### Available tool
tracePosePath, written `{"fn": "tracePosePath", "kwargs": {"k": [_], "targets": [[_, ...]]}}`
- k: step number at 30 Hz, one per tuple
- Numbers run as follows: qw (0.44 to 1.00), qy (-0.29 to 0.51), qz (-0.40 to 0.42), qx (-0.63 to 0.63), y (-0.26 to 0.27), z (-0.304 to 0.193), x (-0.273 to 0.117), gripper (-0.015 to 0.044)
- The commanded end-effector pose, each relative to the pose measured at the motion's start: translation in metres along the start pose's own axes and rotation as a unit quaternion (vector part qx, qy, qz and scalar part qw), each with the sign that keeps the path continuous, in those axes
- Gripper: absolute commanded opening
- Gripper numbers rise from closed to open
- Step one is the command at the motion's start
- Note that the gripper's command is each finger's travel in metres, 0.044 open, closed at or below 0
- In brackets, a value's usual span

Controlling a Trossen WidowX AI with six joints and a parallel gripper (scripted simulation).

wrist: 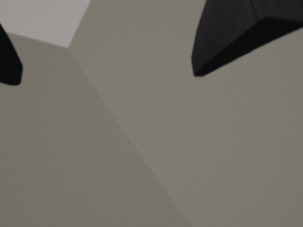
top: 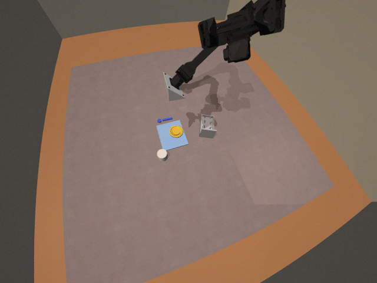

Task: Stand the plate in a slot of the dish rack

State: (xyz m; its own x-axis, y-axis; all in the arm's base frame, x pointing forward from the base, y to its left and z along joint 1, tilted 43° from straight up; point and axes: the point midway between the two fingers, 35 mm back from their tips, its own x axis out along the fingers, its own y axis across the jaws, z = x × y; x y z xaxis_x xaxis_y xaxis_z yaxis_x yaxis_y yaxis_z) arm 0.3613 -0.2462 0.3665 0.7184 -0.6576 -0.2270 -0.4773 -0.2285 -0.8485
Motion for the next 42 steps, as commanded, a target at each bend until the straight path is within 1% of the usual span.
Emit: {"fn": "tracePosePath", "kwargs": {"k": [1, 11, 21, 31, 42], "targets": [[0.999, -0.03, 0.027, 0.024, 0.011, 0.012, 0.009, 0.04], [0.982, -0.105, 0.129, 0.087, 0.054, 0.051, 0.028, 0.04], [0.945, -0.16, 0.242, 0.153, 0.098, 0.088, 0.034, 0.04], [0.885, -0.193, 0.362, 0.22, 0.14, 0.12, 0.028, 0.04], [0.796, -0.2, 0.495, 0.287, 0.178, 0.149, 0.011, 0.04]]}}
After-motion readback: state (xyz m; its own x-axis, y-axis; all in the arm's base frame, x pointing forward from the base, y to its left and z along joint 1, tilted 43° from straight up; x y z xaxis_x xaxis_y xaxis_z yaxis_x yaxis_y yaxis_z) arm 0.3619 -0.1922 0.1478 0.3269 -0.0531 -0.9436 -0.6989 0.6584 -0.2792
